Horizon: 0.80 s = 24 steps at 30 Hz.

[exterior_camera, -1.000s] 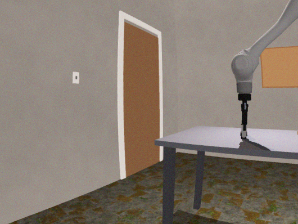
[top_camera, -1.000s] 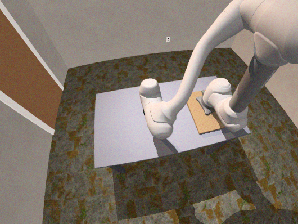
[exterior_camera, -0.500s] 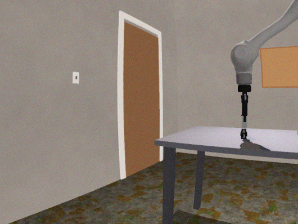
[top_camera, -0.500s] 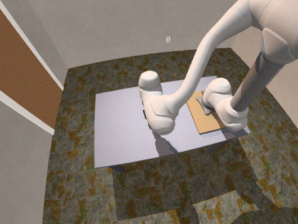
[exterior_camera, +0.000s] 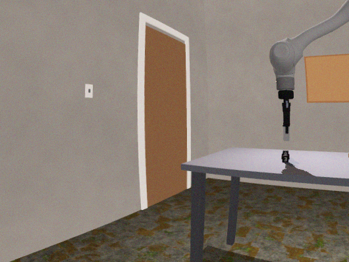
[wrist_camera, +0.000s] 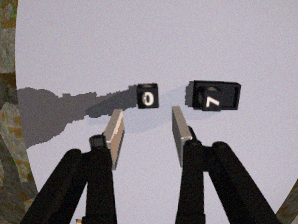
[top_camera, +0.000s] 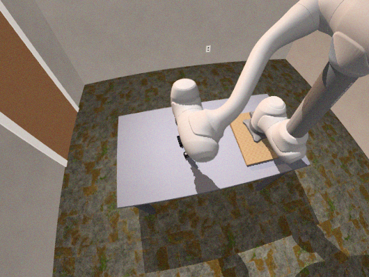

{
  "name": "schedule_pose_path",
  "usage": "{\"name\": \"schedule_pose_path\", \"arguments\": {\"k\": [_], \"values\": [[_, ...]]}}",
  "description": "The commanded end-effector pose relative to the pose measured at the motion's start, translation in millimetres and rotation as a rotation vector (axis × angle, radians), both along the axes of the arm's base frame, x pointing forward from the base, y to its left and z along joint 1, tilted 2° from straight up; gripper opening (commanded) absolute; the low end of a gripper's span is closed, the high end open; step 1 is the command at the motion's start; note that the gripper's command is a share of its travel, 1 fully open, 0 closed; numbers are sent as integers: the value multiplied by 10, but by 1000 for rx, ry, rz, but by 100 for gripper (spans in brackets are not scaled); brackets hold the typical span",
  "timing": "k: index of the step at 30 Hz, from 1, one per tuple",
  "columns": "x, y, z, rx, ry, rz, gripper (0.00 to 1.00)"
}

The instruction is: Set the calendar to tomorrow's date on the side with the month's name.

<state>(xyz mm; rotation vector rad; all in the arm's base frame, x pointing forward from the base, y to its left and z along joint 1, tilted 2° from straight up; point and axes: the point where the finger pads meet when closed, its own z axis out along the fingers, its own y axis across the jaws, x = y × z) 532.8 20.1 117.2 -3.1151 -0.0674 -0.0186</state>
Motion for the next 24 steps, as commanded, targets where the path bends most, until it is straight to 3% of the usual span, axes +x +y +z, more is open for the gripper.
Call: {"name": "schedule_pose_path", "arguments": {"k": [1, 24], "values": [[0, 0, 3, 0, 0, 0, 100], [0, 0, 2, 0, -1, 33, 100]]}}
